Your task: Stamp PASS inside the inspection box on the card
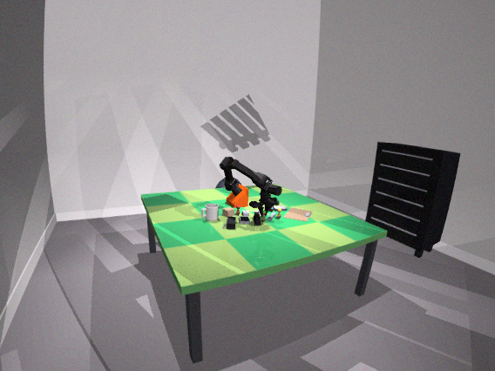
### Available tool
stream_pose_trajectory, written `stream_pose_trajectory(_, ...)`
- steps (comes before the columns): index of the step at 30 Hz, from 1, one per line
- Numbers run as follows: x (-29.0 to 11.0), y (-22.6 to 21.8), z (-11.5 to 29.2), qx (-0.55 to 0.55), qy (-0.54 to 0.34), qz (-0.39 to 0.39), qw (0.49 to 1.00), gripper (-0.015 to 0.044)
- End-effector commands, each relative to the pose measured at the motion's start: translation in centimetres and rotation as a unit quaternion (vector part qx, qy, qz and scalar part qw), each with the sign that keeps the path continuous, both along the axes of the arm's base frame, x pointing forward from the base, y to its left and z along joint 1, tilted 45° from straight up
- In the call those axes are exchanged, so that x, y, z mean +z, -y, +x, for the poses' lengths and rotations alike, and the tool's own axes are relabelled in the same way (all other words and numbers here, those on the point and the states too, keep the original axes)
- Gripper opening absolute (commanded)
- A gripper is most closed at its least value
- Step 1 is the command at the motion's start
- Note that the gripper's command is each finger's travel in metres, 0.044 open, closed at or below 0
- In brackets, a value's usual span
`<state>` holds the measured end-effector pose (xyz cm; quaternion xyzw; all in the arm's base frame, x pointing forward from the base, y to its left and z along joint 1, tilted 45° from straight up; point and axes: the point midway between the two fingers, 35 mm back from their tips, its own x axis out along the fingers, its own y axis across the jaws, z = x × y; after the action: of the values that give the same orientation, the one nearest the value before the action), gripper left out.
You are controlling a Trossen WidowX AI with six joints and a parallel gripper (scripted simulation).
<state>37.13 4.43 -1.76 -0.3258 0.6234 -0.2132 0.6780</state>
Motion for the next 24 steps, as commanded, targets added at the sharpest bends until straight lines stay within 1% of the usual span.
stream_pose_trajectory(1, 0.14, -0.22, 0.00, -0.002, 0.002, 0.002, 1.000, 0.0000)
stream_pose_trajectory(24, 0.91, -1.02, -0.06, -0.001, 0.002, 0.003, 1.000, 0.0000)
